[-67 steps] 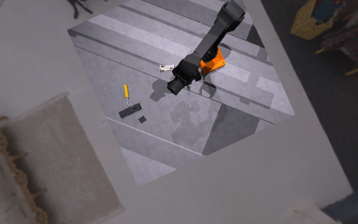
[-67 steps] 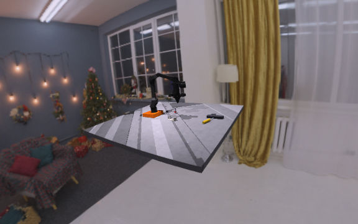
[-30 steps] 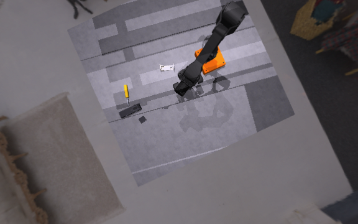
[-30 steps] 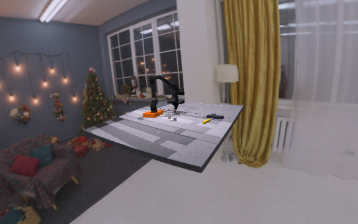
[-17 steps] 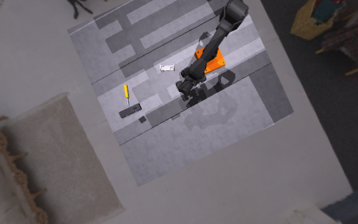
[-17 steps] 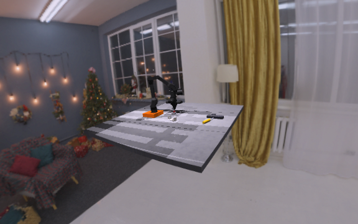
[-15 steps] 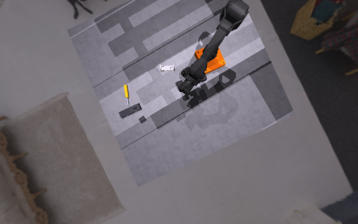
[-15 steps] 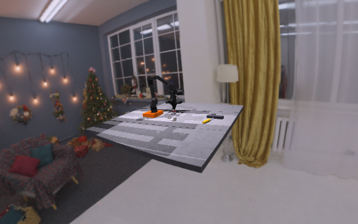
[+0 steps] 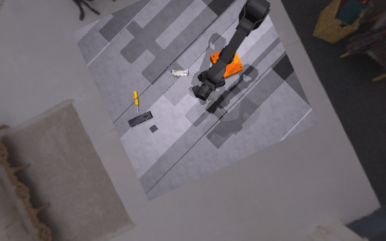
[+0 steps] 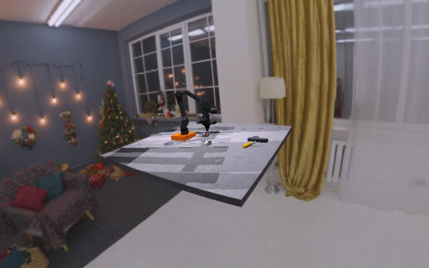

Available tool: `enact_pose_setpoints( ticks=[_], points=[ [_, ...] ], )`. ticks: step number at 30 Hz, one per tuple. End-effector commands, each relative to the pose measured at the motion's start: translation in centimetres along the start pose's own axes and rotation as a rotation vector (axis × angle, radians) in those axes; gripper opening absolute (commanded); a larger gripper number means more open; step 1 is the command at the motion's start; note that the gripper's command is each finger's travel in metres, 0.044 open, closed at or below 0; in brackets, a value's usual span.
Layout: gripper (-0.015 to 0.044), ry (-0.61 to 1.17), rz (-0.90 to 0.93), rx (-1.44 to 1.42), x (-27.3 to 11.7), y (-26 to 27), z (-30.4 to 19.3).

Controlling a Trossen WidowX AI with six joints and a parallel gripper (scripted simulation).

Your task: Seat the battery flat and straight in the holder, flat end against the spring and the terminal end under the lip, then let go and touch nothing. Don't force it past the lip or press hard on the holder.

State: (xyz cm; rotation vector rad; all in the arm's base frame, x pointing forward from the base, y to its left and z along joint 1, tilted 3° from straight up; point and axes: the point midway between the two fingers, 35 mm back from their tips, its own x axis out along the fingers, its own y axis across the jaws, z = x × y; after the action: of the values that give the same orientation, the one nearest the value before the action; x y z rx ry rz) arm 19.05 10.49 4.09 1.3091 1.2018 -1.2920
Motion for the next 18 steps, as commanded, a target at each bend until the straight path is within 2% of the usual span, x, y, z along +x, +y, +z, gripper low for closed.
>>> enact_pose_setpoints(
  ticks=[1,9,18],
  points=[
    [0.0,0.004,0.004,-0.001,-1.5,0.2,-0.2],
    [0.0,0.006,0.0,0.002,-7.3,0.0,-0.1],
    [0.0,0.004,0.007,0.005,-7.6,0.0,0.0]
  ],
)
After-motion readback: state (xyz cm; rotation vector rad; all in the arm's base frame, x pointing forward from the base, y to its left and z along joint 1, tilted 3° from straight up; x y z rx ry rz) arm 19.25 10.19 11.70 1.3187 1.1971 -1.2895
